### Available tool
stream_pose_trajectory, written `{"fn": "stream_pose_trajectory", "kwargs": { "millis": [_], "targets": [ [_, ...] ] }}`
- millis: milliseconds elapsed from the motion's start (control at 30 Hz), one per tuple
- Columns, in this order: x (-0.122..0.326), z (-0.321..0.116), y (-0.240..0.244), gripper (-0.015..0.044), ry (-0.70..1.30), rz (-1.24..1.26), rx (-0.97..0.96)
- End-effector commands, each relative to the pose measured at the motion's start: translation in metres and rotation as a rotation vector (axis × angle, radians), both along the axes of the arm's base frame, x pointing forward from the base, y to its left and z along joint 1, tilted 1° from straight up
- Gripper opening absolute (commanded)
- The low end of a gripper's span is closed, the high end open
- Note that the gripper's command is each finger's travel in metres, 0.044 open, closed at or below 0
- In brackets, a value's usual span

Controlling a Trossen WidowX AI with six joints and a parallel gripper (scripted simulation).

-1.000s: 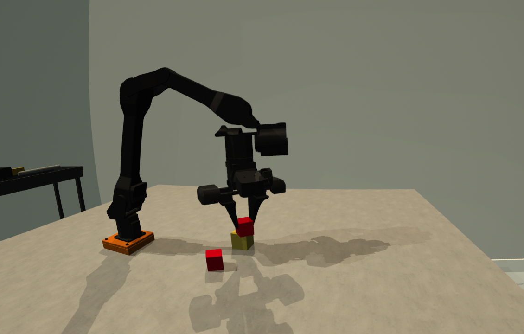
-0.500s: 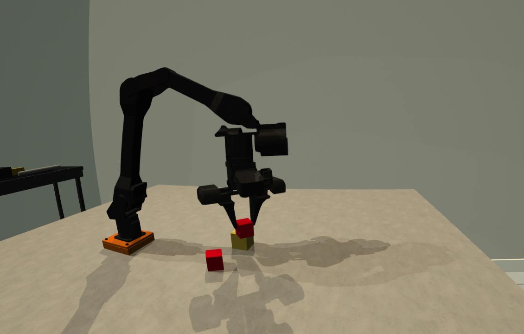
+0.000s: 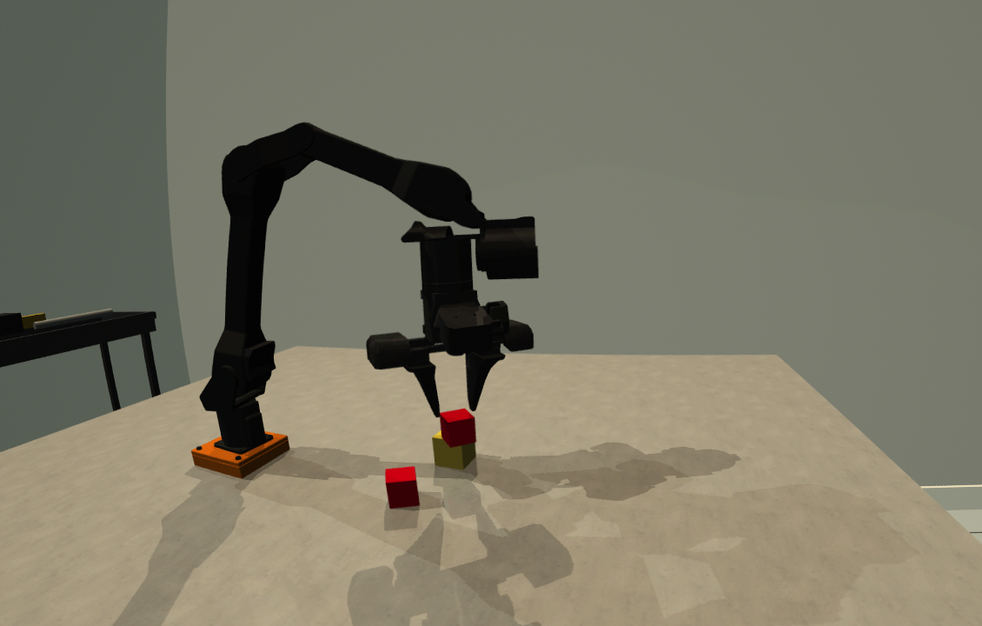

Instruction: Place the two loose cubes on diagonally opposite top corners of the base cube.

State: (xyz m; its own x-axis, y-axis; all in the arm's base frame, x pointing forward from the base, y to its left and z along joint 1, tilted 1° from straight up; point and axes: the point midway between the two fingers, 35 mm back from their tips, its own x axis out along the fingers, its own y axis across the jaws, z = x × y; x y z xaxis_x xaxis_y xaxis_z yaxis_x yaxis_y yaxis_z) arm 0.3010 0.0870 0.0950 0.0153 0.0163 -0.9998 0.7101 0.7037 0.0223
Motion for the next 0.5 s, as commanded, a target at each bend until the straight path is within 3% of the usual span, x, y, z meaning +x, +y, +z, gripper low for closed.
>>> {"fn": "stream_pose_trajectory", "kwargs": {
  "millis": [0, 300, 367, 467],
  "targets": [
    [0.002, 0.008, 0.000, 0.0205, -0.009, 0.001, 0.003],
    [0.002, 0.015, 0.000, 0.0205, -0.009, 0.001, 0.003],
    [0.000, 0.015, -0.006, 0.0258, -0.004, -0.013, 0.001],
    [-0.005, 0.024, -0.031, 0.0265, -0.004, -0.065, 0.001]
  ]
}}
